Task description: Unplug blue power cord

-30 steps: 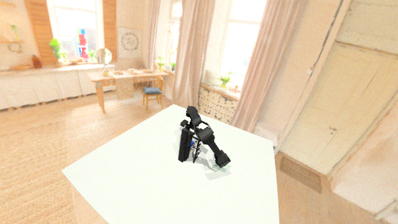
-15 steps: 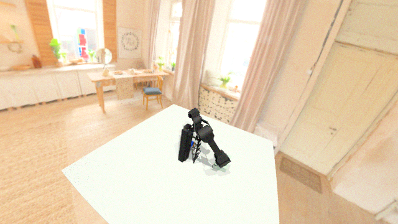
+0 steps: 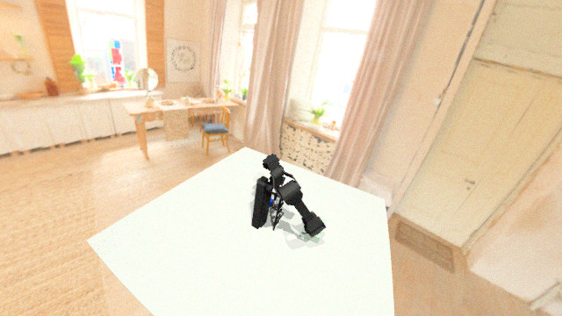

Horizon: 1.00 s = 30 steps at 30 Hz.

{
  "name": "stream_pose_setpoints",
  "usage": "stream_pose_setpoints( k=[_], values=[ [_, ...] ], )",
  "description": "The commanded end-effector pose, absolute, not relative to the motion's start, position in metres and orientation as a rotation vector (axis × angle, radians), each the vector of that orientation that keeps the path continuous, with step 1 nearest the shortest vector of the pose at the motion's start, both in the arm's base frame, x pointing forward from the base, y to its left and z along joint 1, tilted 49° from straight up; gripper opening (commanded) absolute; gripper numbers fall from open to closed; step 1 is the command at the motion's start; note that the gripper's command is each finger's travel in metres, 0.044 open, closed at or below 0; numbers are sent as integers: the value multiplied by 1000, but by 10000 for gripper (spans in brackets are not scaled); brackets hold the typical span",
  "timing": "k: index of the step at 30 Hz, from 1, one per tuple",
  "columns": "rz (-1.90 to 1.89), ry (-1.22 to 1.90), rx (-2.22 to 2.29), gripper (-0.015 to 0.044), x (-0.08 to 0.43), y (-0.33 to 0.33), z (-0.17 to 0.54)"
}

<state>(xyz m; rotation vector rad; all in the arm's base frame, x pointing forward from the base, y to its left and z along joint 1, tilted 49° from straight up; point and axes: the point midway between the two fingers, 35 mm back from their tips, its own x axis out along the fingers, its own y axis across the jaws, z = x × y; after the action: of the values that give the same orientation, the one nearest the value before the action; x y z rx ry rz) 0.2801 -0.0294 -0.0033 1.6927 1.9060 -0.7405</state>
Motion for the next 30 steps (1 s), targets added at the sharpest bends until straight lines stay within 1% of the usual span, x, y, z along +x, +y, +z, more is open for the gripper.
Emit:
stream_pose_setpoints(
  k=[1,20,24,30],
  values=[
    [-743,1907,1699,160,280,-24,3],
    [-742,1908,1699,160,278,-11,-1],
    [-741,1911,1693,55,277,-13,1],
    [-741,1911,1693,15,277,-13,1]
  ],
)
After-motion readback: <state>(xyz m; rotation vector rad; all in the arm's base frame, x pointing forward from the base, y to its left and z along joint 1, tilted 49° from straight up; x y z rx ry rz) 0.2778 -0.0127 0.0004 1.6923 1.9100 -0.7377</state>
